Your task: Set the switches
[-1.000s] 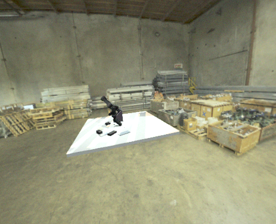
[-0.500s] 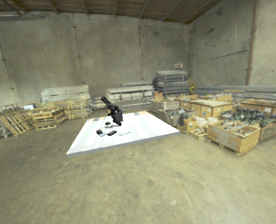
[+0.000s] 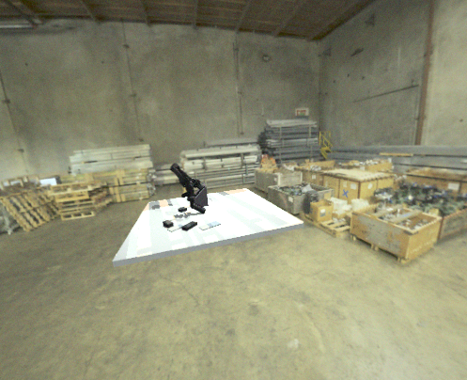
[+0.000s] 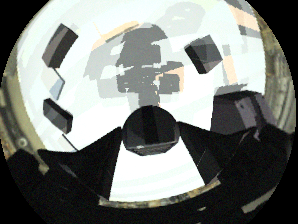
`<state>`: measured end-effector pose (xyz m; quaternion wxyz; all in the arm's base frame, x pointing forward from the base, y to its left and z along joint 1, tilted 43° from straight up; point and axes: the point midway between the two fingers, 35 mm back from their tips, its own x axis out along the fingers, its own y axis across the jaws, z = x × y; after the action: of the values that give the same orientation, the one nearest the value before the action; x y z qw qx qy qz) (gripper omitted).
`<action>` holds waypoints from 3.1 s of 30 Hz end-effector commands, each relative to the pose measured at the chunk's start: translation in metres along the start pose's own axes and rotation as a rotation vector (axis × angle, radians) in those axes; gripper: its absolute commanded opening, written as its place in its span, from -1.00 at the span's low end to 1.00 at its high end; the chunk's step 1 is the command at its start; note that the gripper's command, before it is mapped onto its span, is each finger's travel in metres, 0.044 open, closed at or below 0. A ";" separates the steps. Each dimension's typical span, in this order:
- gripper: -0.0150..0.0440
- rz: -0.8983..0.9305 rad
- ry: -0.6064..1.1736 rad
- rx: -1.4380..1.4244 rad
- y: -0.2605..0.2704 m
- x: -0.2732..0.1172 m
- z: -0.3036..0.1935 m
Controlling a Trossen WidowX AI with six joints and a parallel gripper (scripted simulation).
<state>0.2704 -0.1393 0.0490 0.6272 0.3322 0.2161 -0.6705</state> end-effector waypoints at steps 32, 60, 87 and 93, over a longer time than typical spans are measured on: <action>0.65 -0.013 0.018 -0.017 -0.005 0.023 0.013; 0.65 -0.013 0.017 -0.017 -0.005 0.042 0.024; 0.65 -0.013 0.016 -0.018 -0.005 0.061 0.031; 0.65 -0.013 0.015 -0.017 -0.005 0.064 0.032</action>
<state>0.2612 -0.2070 0.0297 0.6246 0.3317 0.2176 -0.6727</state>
